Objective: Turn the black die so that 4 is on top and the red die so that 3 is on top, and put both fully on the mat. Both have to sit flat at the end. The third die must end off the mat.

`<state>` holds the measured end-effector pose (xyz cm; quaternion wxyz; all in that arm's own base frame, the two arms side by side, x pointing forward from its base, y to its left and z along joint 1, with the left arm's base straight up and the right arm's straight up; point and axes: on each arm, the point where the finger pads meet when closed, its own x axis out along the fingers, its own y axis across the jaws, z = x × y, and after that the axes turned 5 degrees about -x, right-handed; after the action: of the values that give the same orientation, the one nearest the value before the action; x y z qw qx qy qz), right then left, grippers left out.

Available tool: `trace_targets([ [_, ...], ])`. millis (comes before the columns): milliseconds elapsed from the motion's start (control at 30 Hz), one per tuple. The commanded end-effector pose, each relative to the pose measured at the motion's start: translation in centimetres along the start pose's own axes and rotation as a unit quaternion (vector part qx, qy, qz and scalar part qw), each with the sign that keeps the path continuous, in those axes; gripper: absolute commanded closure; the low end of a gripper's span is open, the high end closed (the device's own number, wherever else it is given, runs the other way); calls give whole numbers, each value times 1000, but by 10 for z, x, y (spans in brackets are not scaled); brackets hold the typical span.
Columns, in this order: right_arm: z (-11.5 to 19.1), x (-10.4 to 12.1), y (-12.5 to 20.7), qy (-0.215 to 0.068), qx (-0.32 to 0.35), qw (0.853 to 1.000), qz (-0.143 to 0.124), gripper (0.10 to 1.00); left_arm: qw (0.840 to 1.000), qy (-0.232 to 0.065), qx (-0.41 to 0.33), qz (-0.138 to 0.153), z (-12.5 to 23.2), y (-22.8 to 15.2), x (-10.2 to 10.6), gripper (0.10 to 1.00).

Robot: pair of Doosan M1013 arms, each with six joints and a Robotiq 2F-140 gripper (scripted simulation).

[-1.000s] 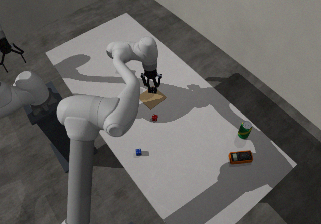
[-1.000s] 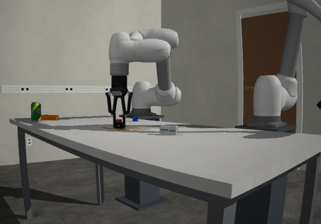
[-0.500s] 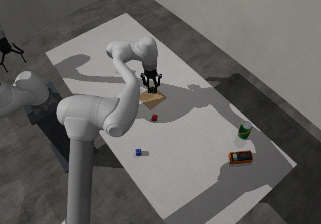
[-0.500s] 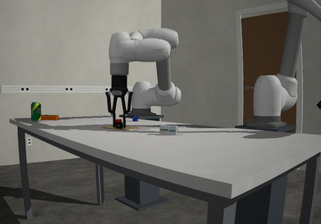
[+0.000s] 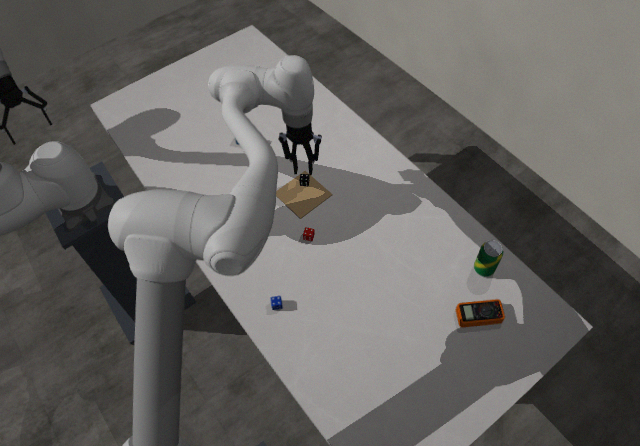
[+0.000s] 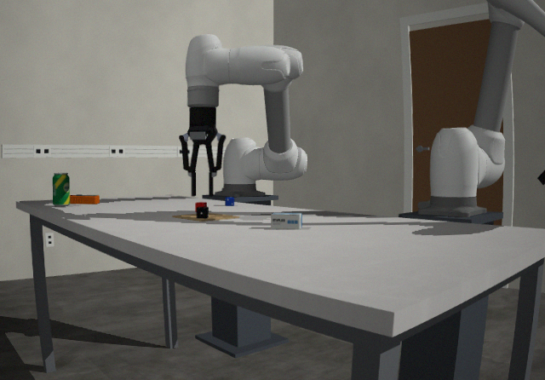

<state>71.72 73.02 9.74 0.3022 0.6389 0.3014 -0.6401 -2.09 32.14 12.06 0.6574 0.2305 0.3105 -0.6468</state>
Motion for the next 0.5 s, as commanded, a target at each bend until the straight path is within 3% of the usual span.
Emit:
trace_targets([
  [0, 0, -14, 0, 1, 0, 1000, 0, 747, 1000, 1, 0, 0, 0, 0, 0, 98],
  [400, 0, -32, 0, 1, 0, 1000, 0, 747, 1000, 1, 0, 0, 0, 0, 0, 98],
  [433, 0, -32, 0, 1, 0, 1000, 0, 98, 1000, 1, 0, 0, 0, 0, 0, 98],
  [467, 0, -32, 0, 1, 0, 1000, 0, 98, 1000, 1, 0, 0, 0, 0, 0, 98],
])
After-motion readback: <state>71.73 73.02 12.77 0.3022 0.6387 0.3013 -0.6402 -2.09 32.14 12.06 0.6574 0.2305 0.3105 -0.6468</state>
